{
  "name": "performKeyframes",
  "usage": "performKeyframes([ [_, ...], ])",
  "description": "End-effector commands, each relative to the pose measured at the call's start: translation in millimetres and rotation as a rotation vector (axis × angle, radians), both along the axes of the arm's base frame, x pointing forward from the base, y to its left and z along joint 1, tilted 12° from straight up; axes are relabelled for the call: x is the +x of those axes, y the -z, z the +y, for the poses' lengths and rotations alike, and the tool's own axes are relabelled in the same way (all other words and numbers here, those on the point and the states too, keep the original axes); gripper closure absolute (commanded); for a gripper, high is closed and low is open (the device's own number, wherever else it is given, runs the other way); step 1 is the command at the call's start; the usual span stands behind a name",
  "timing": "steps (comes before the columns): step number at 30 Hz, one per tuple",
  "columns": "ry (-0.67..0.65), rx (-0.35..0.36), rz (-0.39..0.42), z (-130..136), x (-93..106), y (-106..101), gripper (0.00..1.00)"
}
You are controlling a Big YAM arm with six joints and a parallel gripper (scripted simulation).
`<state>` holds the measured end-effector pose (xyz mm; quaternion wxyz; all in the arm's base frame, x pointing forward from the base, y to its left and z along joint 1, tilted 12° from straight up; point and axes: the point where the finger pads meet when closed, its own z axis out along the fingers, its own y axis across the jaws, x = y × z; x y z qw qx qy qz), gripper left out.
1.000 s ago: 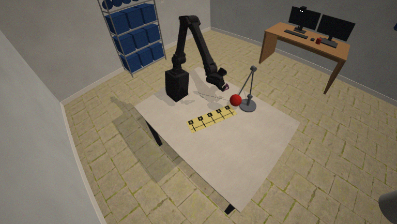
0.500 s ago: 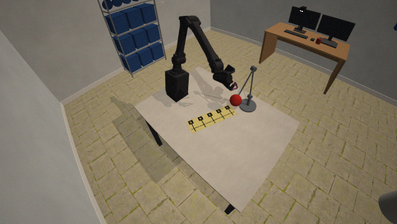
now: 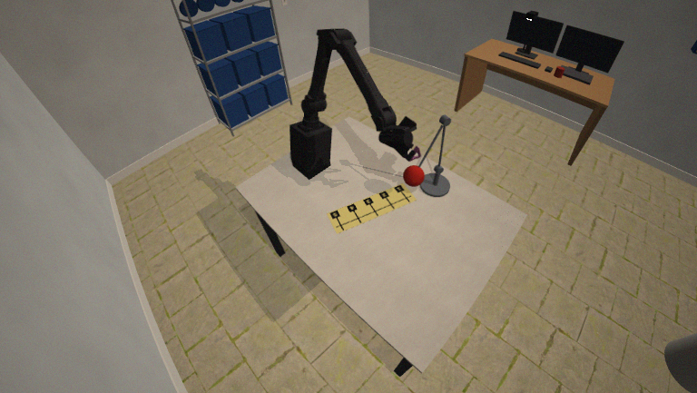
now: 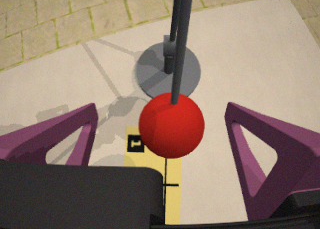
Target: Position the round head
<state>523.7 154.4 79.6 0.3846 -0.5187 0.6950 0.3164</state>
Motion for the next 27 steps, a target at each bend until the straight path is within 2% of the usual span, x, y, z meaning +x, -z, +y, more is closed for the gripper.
performKeyframes([
  [1, 0.011, 0.006, -0.006, 5.8, 9.1, 2.4, 0.0],
  [27, 0.012, -0.002, 0.015, 47.3, 19.3, 29.8, 0.0],
])
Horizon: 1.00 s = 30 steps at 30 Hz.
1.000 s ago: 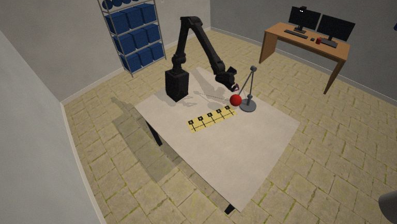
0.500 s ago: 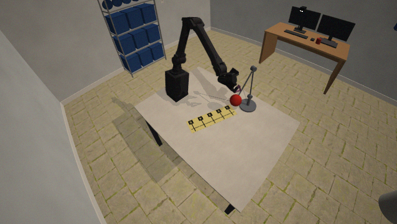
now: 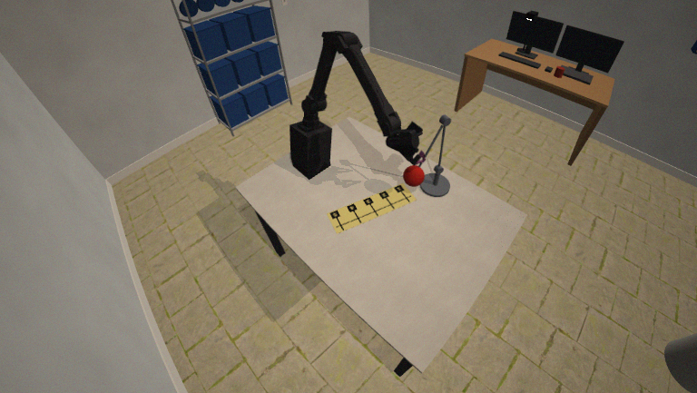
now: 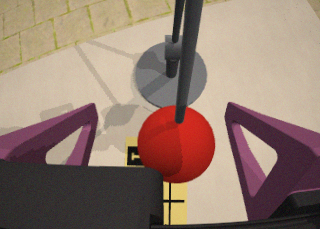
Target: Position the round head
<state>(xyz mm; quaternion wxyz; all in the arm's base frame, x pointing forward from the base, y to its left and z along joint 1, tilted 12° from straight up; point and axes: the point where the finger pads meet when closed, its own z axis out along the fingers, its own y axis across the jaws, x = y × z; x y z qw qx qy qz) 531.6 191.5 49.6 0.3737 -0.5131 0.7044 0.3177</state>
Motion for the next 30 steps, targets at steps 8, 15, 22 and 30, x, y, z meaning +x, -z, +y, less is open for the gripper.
performKeyframes([
  [8, 0.005, 0.009, -0.008, 18.5, 14.6, 5.9, 0.0],
  [15, 0.012, 0.015, -0.007, 23.8, 21.1, 9.3, 0.0],
  [22, 0.018, 0.02, -0.006, 28.3, 26.7, 12.3, 0.0],
  [30, 0.018, 0.02, -0.006, 28.3, 26.7, 12.3, 0.0],
])
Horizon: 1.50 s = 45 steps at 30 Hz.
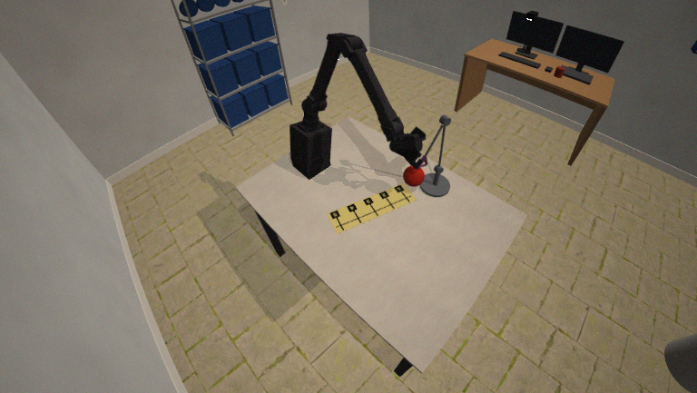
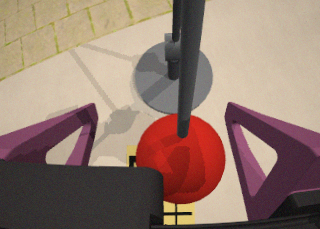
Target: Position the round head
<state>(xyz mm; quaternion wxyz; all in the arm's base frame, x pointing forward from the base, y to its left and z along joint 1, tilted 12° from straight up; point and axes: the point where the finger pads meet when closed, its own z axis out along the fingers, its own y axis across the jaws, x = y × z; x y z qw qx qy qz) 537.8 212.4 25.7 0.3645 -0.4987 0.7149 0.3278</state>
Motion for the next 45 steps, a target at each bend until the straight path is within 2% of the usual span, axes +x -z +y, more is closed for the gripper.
performKeyframes([
  [1, 0.0, 0.01, -0.047, 7.4, 20.5, -11.6, 0.0],
  [25, 0.0, 0.01, -0.047, 12.0, 31.0, -15.5, 0.0],
  [45, 0.0, 0.01, -0.047, 9.7, 22.7, -11.0, 0.0],
])
